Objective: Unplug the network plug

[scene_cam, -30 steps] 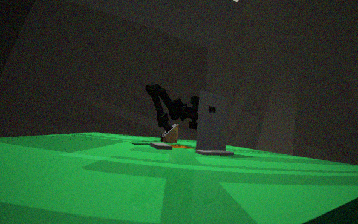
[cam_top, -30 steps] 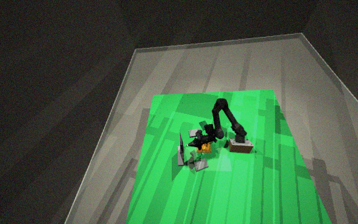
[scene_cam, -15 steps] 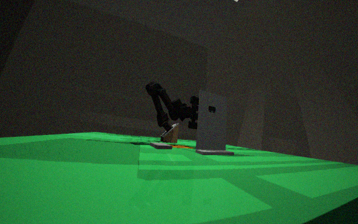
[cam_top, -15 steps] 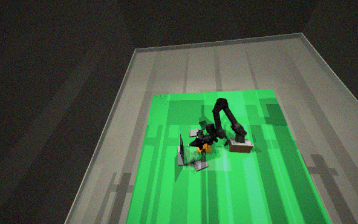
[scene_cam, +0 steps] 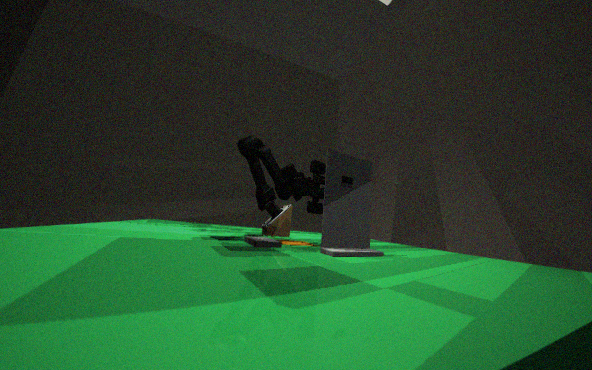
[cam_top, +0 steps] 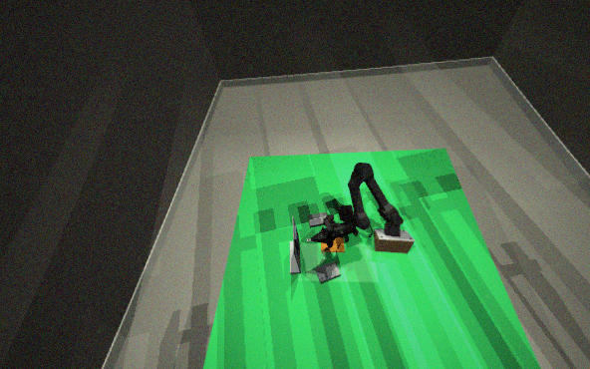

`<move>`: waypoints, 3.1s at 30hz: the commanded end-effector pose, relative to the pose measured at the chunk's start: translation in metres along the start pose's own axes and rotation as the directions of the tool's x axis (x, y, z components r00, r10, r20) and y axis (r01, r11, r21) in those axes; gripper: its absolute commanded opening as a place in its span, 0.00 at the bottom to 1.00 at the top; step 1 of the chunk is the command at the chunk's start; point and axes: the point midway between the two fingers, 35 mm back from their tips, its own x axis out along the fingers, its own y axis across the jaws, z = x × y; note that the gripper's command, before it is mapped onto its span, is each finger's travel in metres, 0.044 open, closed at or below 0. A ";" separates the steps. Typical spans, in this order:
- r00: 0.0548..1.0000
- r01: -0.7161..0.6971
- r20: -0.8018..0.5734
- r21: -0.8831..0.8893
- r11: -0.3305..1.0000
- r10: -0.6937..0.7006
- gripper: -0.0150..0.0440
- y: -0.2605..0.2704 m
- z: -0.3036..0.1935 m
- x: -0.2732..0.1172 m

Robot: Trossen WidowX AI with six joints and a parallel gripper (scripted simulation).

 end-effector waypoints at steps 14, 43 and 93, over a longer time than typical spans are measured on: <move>1.000 0.009 0.000 0.003 1.000 -0.009 0.25 -0.001 -0.004 -0.012; 1.000 0.006 0.000 0.005 1.000 -0.006 0.25 0.058 -0.006 -0.029; 0.549 0.761 0.191 0.290 0.581 -0.814 0.25 -0.088 0.037 -0.097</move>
